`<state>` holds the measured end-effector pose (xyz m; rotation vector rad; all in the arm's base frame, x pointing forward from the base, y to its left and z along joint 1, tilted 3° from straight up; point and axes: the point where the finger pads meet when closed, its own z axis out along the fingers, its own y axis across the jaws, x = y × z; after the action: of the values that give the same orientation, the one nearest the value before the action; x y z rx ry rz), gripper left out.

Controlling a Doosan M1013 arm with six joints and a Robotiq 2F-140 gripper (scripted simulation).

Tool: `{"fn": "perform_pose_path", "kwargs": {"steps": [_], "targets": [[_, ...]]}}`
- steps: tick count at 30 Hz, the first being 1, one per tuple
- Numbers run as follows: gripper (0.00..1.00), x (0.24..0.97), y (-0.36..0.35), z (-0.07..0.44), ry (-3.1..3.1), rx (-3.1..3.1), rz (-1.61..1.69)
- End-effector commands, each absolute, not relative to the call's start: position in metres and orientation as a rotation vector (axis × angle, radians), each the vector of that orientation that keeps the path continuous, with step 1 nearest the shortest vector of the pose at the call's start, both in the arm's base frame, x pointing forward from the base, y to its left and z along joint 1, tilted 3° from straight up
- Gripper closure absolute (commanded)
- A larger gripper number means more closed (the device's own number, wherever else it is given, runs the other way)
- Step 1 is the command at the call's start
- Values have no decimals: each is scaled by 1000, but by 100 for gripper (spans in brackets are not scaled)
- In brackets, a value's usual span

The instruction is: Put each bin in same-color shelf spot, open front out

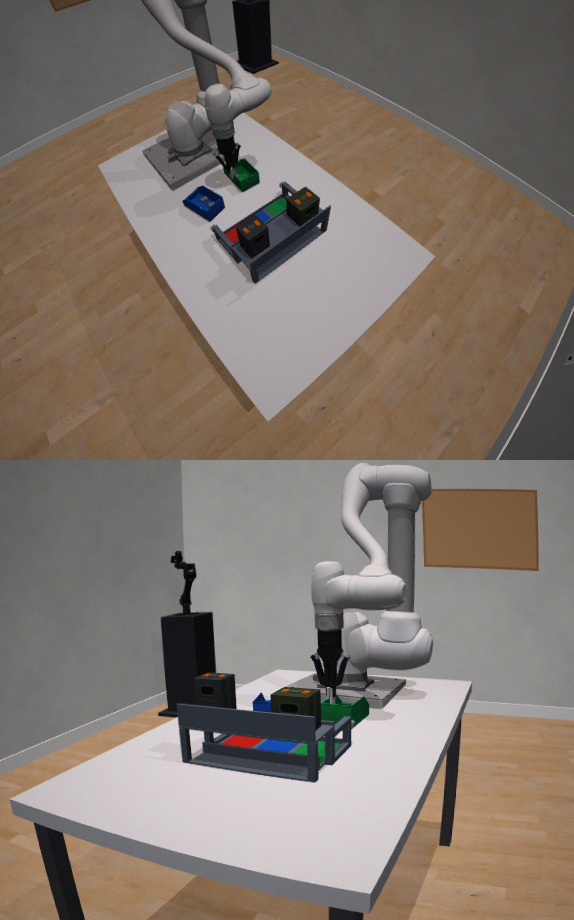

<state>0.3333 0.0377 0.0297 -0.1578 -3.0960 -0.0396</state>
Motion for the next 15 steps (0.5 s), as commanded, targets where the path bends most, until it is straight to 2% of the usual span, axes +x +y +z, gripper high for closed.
{"fn": "perform_pose_path", "kwargs": {"steps": [1, 15], "targets": [[90, 333, 38, 30, -3096, -158, -40], [90, 333, 38, 31, -3096, -158, -40]]}}
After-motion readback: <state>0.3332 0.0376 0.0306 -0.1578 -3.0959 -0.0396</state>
